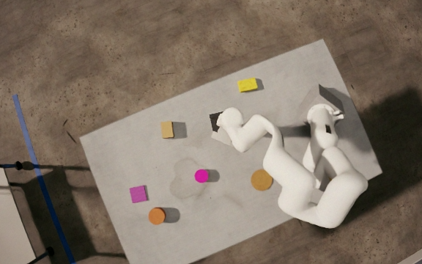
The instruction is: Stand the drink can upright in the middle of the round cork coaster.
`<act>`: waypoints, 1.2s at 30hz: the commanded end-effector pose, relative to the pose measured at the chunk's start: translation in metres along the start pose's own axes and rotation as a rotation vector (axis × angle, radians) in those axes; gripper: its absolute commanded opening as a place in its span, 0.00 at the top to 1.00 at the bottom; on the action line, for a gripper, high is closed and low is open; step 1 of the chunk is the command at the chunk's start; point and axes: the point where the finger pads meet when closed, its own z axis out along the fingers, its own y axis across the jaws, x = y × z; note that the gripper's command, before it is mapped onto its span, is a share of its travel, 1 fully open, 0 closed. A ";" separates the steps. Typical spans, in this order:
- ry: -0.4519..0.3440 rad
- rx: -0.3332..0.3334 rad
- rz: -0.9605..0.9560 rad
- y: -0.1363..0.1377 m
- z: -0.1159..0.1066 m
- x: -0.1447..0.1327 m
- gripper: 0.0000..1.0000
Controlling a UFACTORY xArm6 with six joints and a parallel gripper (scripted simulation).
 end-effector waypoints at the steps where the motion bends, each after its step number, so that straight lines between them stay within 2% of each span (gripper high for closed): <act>1: -0.018 0.011 -0.002 -0.012 0.001 0.016 1.00; 7: -0.031 0.021 -0.004 -0.024 0.002 0.028 1.00; 22: -0.083 0.041 -0.014 -0.080 0.006 0.075 1.00; 24: -0.083 0.041 -0.014 -0.080 0.006 0.075 1.00; 36: -0.105 0.029 -0.021 -0.133 0.006 0.107 1.00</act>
